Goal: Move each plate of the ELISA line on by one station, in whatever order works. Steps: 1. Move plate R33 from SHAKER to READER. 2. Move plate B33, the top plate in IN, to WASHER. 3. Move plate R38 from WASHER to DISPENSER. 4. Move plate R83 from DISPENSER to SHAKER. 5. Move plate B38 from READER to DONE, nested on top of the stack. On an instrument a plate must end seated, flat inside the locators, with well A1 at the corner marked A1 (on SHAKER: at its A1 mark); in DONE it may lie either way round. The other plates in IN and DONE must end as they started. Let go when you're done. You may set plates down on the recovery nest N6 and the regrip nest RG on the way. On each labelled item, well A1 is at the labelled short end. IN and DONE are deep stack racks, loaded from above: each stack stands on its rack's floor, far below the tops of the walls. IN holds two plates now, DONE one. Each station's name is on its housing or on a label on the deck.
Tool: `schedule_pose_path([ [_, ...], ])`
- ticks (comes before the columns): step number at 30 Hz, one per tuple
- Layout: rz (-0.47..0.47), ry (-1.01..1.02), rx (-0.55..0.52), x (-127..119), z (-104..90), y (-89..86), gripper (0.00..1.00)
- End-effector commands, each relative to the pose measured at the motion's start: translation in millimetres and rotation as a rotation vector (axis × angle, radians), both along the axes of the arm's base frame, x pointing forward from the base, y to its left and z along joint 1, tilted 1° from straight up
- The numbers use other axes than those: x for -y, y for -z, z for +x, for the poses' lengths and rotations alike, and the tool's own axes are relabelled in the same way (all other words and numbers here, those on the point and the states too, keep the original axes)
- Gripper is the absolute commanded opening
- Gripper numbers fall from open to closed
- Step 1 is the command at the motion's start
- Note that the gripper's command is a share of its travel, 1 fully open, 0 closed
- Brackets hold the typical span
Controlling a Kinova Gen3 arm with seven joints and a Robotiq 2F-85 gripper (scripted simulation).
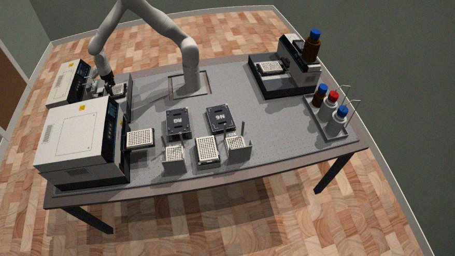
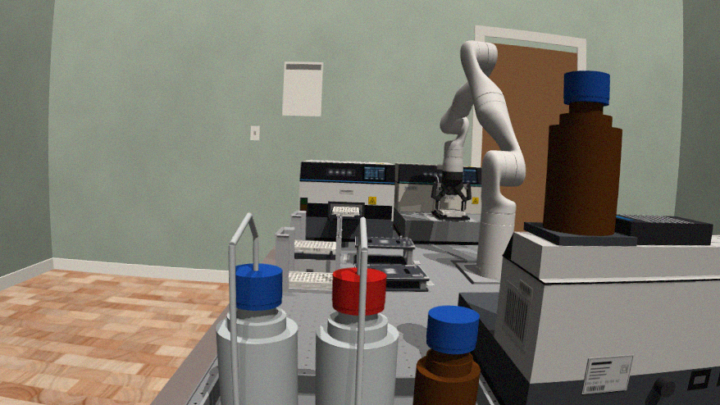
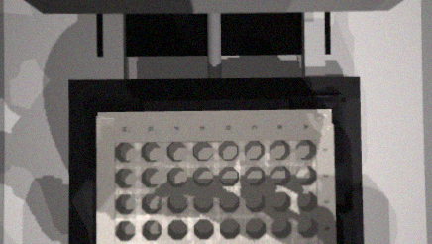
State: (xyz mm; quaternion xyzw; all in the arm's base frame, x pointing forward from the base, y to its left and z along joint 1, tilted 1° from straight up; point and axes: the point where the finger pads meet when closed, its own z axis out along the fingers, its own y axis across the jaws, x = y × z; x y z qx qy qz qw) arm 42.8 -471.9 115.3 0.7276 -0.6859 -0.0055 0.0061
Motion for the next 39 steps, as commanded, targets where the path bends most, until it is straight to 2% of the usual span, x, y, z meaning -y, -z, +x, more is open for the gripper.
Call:
schedule_pose_path([
  [1,0.001,0.003,0.008,-0.6,2.4,-4.2,1.00],
  [39,-0.002,0.004,0.004,2.3,2.6,-50.2,1.00],
])
